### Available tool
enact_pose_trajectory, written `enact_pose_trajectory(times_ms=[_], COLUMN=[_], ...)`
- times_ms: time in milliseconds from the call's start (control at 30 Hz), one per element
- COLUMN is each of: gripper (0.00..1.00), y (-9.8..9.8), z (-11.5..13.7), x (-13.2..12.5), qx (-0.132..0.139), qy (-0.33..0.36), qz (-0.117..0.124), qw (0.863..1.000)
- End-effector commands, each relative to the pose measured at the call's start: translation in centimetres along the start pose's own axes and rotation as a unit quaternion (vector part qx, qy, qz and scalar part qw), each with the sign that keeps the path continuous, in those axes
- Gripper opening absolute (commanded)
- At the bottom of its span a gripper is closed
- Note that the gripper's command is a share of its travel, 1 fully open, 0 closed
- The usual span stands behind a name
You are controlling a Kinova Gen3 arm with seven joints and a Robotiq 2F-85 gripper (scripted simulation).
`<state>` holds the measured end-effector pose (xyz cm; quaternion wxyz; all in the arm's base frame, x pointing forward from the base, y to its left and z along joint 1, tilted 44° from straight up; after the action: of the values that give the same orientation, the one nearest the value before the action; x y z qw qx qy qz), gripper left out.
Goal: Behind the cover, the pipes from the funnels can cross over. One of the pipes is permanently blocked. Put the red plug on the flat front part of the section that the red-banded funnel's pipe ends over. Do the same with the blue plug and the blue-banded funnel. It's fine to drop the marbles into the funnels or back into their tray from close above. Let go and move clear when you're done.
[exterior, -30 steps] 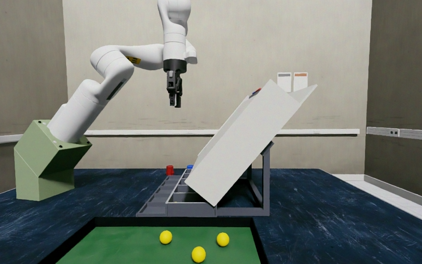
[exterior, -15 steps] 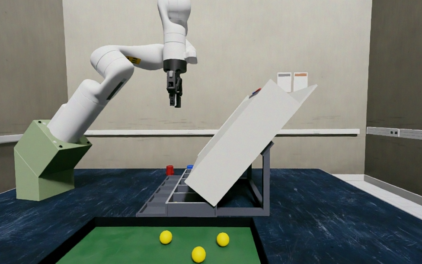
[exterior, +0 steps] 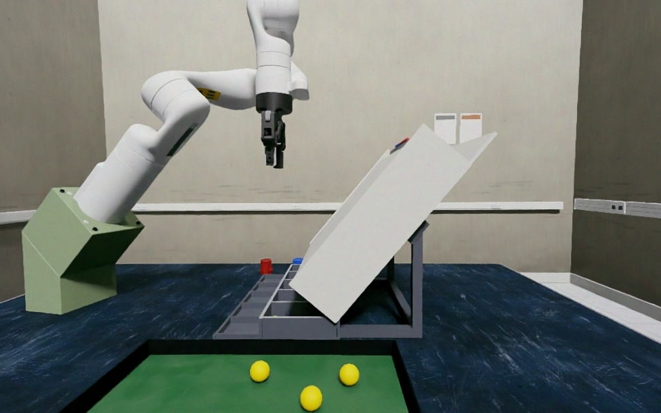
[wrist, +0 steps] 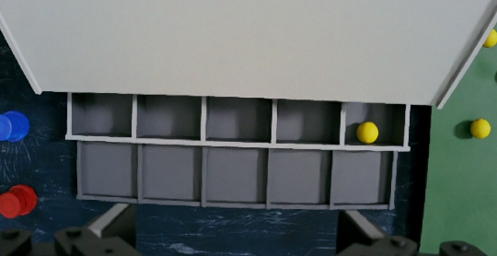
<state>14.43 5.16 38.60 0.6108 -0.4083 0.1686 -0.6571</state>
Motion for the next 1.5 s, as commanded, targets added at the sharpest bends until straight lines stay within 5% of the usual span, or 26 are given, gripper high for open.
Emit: enact_pose_trajectory(times_ms=[0,800,833,1467], gripper=[1.00,1.00,0.50,0.50], y=[-0.02,-0.02,-0.02,-0.02], z=[0.01,0.01,0.01,0.01], x=[0.01,0.01,0.01,0.01], qx=[0.000,0.000,0.000,0.000], qy=[0.000,0.000,0.000,0.000], qz=[0.000,0.000,0.000,0.000], qw=[1.000,1.000,1.000,1.000])
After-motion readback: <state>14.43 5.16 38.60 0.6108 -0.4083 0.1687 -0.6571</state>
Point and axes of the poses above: the point where the finger pads meet when closed, its own y axis out along the fingers, its own x axis across the jaws, z = x × y, the point moved 10 cm from there along -y, back along the fingers, and after that the axes turned 14 degrees about -y, right-handed, at the moved point
